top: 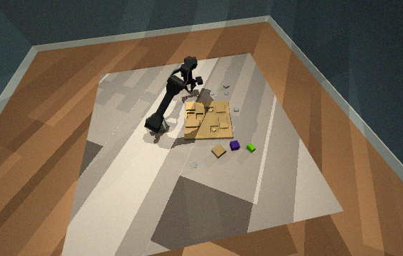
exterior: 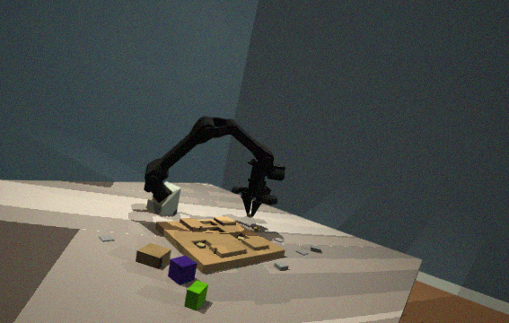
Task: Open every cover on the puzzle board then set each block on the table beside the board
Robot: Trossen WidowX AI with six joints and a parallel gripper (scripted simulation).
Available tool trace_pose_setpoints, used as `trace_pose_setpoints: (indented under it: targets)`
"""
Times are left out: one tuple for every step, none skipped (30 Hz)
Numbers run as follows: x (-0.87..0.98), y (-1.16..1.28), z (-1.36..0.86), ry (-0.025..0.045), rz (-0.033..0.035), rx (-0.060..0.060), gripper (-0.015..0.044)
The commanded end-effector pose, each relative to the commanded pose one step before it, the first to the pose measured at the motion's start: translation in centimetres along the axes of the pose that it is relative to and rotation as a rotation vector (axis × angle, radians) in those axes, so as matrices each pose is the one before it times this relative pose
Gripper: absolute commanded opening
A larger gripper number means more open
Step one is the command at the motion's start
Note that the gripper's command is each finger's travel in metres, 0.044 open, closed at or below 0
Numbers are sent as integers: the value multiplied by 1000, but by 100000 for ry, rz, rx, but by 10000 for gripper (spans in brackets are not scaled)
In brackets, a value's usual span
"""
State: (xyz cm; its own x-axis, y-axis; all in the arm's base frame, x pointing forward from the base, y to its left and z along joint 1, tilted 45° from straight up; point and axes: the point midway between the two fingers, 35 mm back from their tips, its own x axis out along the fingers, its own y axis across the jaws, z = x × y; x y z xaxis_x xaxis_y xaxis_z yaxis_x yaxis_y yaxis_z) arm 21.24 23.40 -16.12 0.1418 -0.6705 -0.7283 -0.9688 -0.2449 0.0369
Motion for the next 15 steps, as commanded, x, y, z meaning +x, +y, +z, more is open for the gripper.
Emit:
trace_pose_setpoints:
  targets:
    - [718, 37, -127, 534, -21, -453, 80]
    - [162, 10, -9, 9, -1, 3, 80]
    - [162, 10, -10, 9, -1, 3, 80]
    - [162, 11, -10, 10, -1, 3, 80]
    - [162, 12, -11, 10, -1, 3, 80]
    - [161, 13, -12, 10, 0, 3, 80]
    - [161, 13, -12, 11, 0, 3, 80]
    - [161, 14, -13, 11, 0, 3, 80]
    - [161, 15, -13, 11, 0, 3, 80]
    - [160, 15, -14, 11, 0, 3, 80]
    - [160, 16, -14, 12, 0, 3, 80]
    - [160, 17, -15, 12, 0, 3, 80]
    - [159, 18, -15, 12, 0, 3, 80]
    - [159, 18, -16, 13, 0, 3, 80]
    - [159, 19, -16, 13, 1, 3, 80]
